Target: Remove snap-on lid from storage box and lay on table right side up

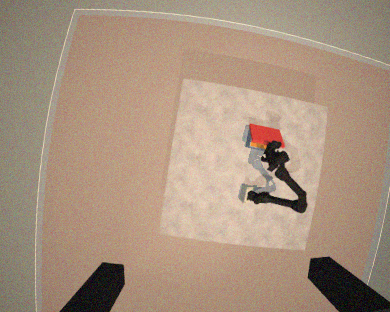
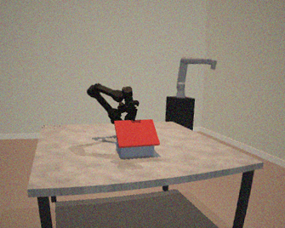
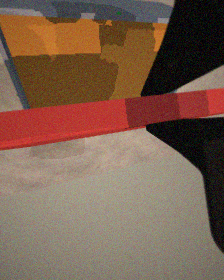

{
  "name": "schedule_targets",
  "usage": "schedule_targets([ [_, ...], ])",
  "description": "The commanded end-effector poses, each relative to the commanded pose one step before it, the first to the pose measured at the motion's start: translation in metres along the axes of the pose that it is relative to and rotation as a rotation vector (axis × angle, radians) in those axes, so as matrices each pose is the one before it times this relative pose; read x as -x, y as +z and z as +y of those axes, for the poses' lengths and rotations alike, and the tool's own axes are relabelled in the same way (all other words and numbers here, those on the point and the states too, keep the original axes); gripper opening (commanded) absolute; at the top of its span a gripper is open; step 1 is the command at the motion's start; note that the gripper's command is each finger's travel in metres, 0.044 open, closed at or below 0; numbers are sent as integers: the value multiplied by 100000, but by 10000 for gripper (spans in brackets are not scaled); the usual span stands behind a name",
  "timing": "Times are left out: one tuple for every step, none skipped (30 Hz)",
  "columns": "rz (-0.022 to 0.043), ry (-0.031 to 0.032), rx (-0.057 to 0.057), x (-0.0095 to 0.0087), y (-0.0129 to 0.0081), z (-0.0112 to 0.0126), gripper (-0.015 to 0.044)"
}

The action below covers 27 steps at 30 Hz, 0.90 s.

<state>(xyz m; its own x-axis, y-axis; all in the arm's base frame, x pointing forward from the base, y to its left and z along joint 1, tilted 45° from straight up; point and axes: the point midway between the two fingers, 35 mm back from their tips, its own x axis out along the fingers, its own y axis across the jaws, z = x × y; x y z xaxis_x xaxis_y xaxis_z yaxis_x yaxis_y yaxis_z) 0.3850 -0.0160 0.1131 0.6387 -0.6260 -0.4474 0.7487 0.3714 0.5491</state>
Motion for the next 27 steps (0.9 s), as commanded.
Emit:
schedule_targets([
  [190, 525, -561, 82, -118, 1037, 0],
  [3, -1, -2, 67, -1, 110, 0],
  [3, -2, -2, 74, -1, 107, 0],
  [3, -2, -1, 77, -1, 104, 0],
  [3, -2, -1, 80, -1, 102, 0],
  [4, -2, -1, 81, -1, 101, 0],
  [4, -2, -1, 82, -1, 101, 0],
  [4, -2, -1, 81, -1, 101, 0],
  [3, -2, -1, 81, -1, 102, 0],
  [3, -2, -1, 80, -1, 102, 0],
  [3, -2, -1, 80, -1, 103, 0],
  [3, -2, -1, 80, -1, 102, 0],
  [3, -2, -1, 81, -1, 102, 0],
  [3, -2, -1, 82, -1, 101, 0],
  [3, -2, -1, 83, -1, 100, 0],
  [3, -2, -1, 83, -1, 100, 0],
  [3, -2, -1, 83, -1, 99, 0],
  [3, -2, -1, 83, -1, 99, 0],
  [3, -2, -1, 83, -1, 99, 0],
  [3, -2, -1, 83, -1, 99, 0],
  [3, -2, -1, 83, -1, 99, 0],
  [3, -2, -1, 83, -1, 99, 0],
  [3, -2, -1, 83, -1, 99, 0],
  [3, -2, -1, 83, -1, 99, 0],
  [3, -2, -1, 83, -1, 99, 0],
  [3, -2, -1, 83, -1, 99, 0],
  [3, -2, -1, 83, -1, 99, 0],
])
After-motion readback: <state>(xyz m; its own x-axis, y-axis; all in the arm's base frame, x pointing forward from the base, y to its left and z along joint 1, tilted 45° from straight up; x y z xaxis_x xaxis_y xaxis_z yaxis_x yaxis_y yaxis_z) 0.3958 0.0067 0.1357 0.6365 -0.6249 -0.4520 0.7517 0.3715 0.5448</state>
